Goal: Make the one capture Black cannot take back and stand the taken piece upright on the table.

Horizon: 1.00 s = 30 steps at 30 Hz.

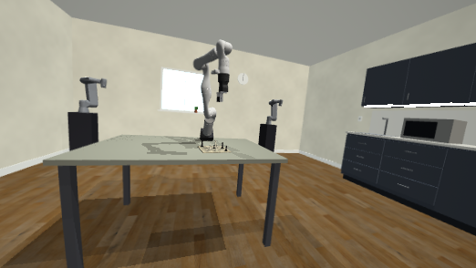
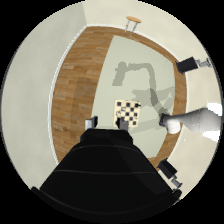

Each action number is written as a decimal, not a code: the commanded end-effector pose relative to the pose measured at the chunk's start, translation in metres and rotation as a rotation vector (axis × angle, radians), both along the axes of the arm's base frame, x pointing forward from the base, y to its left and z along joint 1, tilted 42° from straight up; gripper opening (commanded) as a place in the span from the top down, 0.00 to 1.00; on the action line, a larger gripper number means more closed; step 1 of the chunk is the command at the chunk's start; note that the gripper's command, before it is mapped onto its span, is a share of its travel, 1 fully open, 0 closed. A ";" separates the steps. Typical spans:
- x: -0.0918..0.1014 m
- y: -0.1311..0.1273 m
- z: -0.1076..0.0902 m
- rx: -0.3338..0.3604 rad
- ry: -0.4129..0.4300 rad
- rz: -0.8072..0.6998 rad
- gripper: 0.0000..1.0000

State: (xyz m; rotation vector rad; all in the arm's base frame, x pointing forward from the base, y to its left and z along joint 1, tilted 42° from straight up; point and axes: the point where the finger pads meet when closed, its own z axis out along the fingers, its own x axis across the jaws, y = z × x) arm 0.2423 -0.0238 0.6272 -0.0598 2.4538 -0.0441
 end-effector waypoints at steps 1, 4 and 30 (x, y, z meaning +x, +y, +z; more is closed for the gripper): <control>0.000 0.000 0.001 0.000 -0.002 0.000 0.00; 0.000 0.000 0.001 0.000 -0.002 0.000 0.00; 0.008 0.003 -0.007 0.004 0.022 -0.023 0.00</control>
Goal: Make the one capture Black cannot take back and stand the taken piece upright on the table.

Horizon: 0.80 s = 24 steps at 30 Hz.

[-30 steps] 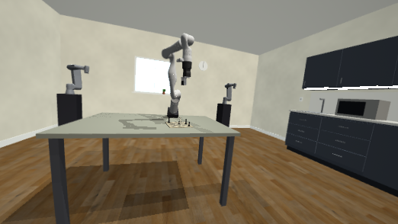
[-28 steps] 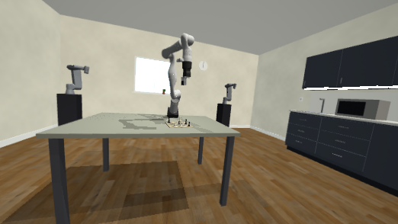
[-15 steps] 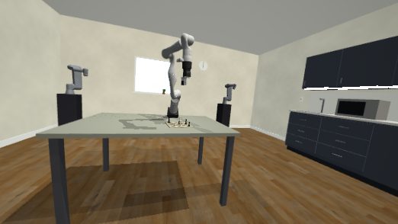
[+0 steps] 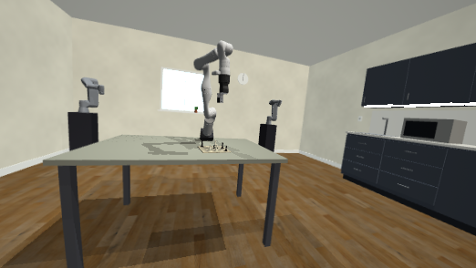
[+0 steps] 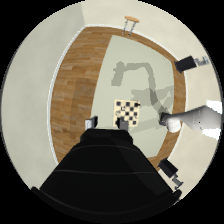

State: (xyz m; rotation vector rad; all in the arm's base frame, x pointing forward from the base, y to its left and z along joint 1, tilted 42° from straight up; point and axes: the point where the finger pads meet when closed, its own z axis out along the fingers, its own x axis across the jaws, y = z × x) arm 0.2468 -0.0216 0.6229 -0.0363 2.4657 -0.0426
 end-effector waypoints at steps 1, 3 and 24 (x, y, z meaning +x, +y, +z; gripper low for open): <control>0.005 0.002 -0.005 -0.002 0.016 -0.011 0.00; 0.007 0.003 -0.007 -0.001 0.022 -0.017 0.00; 0.069 0.045 -0.088 -0.033 0.190 -0.246 0.00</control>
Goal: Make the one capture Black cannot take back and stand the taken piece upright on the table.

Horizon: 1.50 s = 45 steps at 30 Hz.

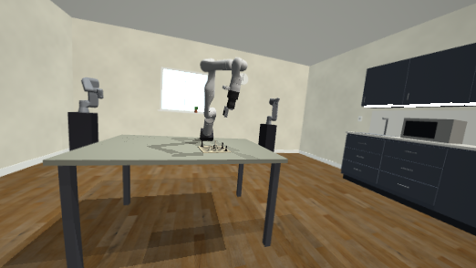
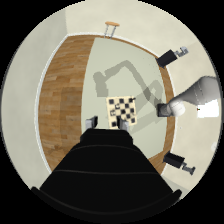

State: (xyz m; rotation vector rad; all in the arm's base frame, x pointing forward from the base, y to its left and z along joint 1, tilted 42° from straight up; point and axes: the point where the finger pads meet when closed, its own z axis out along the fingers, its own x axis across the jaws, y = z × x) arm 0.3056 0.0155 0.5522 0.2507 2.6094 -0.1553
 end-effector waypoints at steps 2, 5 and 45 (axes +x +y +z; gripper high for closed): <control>0.018 0.015 -0.031 -0.036 0.060 -0.050 0.00; 0.028 0.028 -0.052 -0.065 0.082 -0.107 0.00; 0.050 0.151 -0.278 -0.498 -0.251 -0.479 0.00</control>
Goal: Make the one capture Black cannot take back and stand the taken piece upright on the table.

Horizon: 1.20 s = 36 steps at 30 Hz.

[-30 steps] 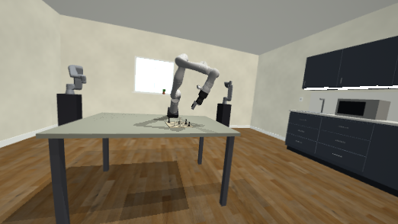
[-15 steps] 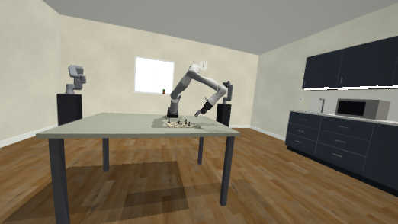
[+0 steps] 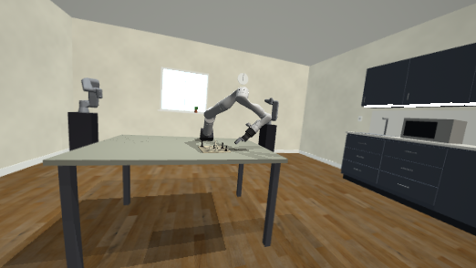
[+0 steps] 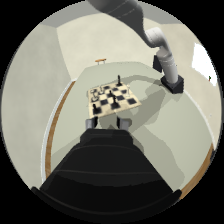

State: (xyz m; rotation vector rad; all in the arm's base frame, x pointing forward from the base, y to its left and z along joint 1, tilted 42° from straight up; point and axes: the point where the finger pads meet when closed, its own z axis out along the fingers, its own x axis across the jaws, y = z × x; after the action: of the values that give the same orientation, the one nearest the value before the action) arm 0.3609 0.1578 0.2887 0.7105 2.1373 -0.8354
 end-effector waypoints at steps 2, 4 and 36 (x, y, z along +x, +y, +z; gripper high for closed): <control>-0.006 0.010 -0.018 -0.041 0.004 0.028 0.00; -0.006 0.012 -0.020 -0.047 -0.005 0.030 0.00; -0.009 0.019 -0.037 -0.084 -0.063 0.043 0.00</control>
State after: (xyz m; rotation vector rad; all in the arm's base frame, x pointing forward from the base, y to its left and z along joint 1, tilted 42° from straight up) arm 0.3522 0.1763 0.2511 0.6384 2.0420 -0.8648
